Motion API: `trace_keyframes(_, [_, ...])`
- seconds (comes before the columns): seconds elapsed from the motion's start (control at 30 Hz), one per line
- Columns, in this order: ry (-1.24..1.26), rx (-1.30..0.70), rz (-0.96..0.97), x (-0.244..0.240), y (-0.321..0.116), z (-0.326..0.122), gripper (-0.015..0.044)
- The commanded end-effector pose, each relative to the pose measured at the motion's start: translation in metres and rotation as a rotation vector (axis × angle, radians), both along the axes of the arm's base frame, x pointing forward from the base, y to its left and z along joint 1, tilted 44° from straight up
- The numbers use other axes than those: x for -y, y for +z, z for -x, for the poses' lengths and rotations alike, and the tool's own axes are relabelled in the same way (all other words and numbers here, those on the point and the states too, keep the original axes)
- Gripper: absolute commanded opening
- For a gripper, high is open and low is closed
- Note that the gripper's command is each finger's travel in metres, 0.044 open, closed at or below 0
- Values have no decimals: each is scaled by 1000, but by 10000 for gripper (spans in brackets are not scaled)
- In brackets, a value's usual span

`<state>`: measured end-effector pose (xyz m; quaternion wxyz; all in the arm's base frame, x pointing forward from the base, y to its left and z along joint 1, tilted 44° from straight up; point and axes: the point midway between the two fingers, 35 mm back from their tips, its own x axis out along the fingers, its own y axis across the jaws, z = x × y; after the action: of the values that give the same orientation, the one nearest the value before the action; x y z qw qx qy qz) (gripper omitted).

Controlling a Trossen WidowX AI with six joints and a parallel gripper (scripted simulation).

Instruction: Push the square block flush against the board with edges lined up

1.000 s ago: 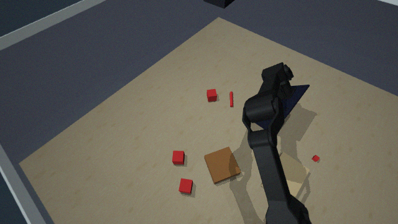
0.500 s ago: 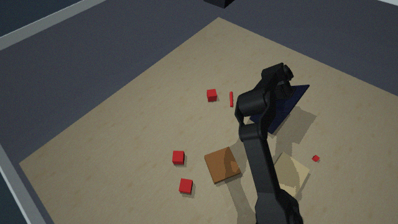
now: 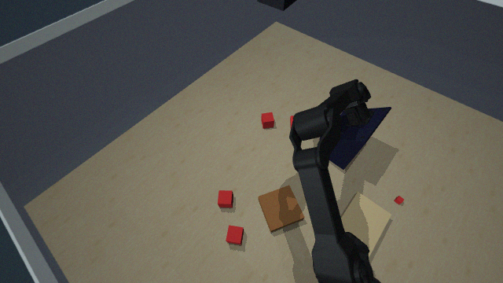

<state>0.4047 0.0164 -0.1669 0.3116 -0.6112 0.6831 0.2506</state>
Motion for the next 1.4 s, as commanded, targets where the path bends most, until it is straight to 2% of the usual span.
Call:
trace_keyframes(0.0, [5, 5, -5, -28, 25, -4, 0])
trace_keyframes(0.47, [1, 30, -4, -37, 39, -7, 0])
trace_keyframes(1.37, [-688, 653, 38, 30, 99, -25, 0])
